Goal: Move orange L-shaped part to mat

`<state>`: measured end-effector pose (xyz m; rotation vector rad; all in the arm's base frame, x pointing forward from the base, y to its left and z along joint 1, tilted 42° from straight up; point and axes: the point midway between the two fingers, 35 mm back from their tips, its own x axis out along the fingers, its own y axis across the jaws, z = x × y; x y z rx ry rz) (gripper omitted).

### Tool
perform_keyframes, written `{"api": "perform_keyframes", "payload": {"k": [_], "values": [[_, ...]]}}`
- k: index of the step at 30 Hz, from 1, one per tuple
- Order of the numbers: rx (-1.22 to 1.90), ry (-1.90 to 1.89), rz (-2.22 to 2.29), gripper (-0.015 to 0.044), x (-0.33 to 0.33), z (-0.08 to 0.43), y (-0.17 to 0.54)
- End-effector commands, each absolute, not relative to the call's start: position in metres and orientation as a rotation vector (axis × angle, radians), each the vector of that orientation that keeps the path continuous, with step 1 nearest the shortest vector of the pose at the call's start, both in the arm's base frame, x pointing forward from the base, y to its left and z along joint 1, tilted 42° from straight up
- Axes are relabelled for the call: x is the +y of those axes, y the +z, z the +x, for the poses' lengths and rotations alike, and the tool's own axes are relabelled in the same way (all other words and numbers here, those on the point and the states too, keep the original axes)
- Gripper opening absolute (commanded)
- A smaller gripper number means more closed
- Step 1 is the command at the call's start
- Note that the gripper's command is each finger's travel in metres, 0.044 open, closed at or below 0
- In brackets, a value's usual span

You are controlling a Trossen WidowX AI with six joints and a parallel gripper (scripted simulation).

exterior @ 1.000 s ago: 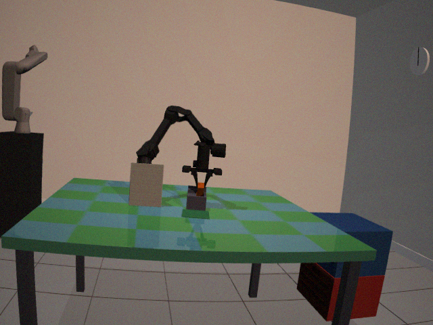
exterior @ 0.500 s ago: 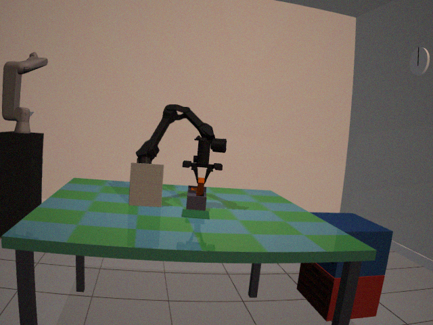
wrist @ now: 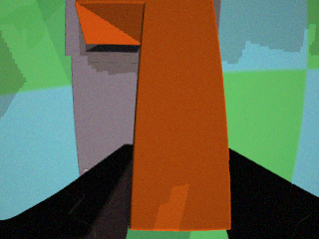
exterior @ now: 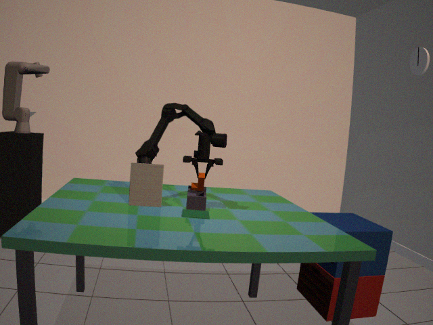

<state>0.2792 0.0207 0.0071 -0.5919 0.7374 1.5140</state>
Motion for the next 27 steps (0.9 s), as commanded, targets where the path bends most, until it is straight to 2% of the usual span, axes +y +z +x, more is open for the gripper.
{"api": "perform_keyframes", "payload": {"k": [1,15,27], "values": [[0.738,1.516,-0.598,0.0000,0.016,0.280,0.012],[0.738,1.516,-0.598,0.0000,0.009,0.280,0.019],[0.740,1.515,-0.600,0.0000,-0.031,0.273,-0.019]]}}
